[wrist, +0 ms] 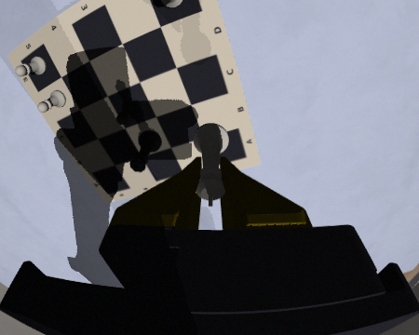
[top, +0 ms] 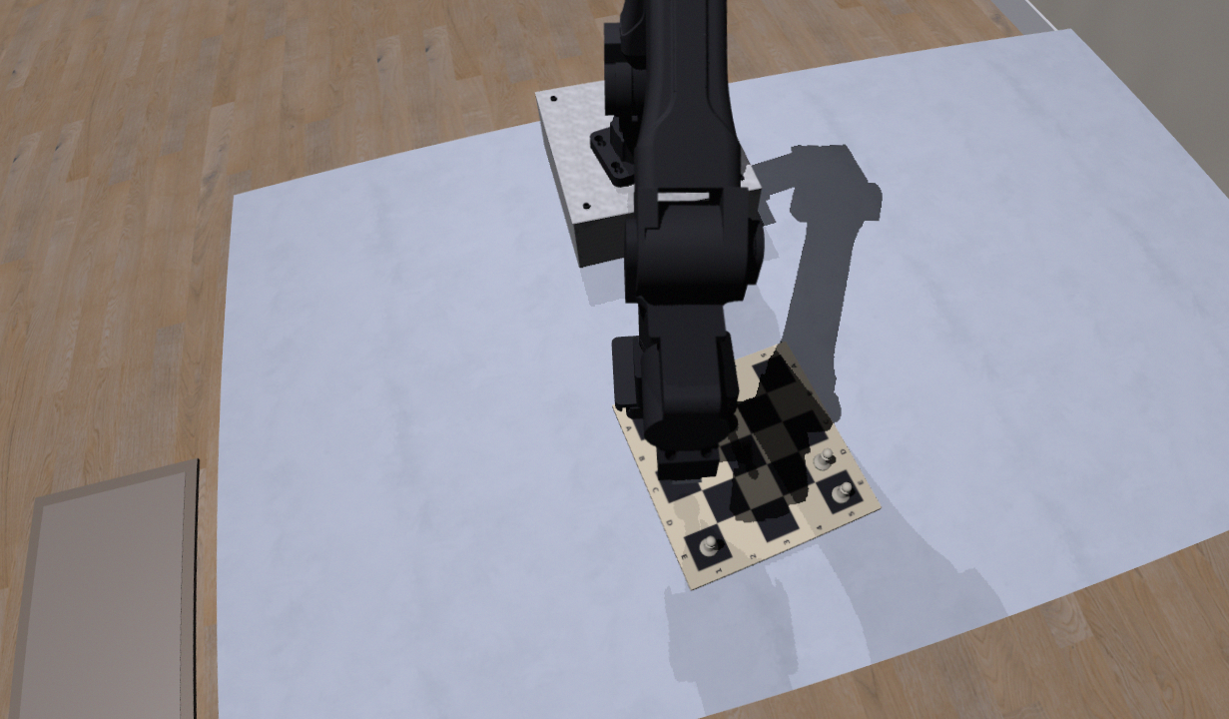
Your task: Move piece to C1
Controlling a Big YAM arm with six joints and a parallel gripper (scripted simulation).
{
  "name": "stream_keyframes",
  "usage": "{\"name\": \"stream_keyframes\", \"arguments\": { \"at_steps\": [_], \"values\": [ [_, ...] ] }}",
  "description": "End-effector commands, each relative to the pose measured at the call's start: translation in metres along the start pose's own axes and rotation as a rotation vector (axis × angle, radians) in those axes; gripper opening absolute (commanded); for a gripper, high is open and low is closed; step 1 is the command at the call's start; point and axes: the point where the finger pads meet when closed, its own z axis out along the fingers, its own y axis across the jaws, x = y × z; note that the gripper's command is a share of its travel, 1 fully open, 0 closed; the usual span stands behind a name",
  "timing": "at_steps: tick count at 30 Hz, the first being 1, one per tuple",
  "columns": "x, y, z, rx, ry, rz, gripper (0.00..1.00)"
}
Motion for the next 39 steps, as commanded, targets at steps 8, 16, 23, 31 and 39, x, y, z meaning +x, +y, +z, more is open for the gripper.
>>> {"name": "stream_keyframes", "arguments": {
  "at_steps": [8, 16, 23, 31, 39],
  "values": [
    [0.001, -0.006, -0.045, 0.003, 0.008, 0.007, 0.0],
    [-0.008, -0.006, -0.052, 0.004, -0.018, 0.006, 0.0],
    [-0.047, 0.011, -0.054, 0.002, -0.02, -0.275, 0.0],
    [-0.031, 0.006, -0.043, -0.003, 0.016, -0.322, 0.0],
    [-0.039, 0.006, -0.047, 0.002, -0.012, -0.325, 0.0]
  ]
}}
